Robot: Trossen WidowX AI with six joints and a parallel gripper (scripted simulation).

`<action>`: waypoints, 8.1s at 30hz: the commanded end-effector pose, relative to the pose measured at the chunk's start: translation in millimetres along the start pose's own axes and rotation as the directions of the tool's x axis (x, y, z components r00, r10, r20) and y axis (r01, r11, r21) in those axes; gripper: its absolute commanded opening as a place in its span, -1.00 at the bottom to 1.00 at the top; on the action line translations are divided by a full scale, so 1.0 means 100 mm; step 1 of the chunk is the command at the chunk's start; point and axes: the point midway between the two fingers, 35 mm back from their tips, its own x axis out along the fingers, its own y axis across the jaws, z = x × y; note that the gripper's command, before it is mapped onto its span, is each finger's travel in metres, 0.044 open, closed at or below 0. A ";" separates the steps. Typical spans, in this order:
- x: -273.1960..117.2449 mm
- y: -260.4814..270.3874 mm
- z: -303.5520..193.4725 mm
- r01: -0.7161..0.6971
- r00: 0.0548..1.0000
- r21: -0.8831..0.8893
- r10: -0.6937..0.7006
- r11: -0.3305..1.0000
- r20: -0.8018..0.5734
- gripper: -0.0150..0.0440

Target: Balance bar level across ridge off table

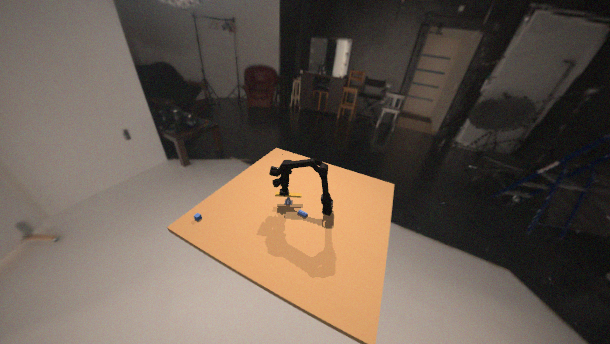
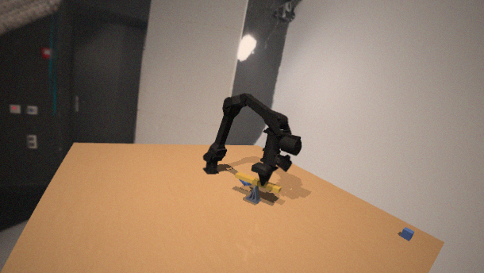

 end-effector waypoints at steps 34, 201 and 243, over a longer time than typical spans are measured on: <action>0.04 0.00 -0.01 0.000 1.000 0.003 0.000 1.000 -0.003 -0.49; 0.09 0.00 0.00 0.002 1.000 0.001 -0.002 1.000 0.003 -0.22; 0.09 0.00 0.00 0.002 1.000 0.001 -0.002 1.000 0.003 0.09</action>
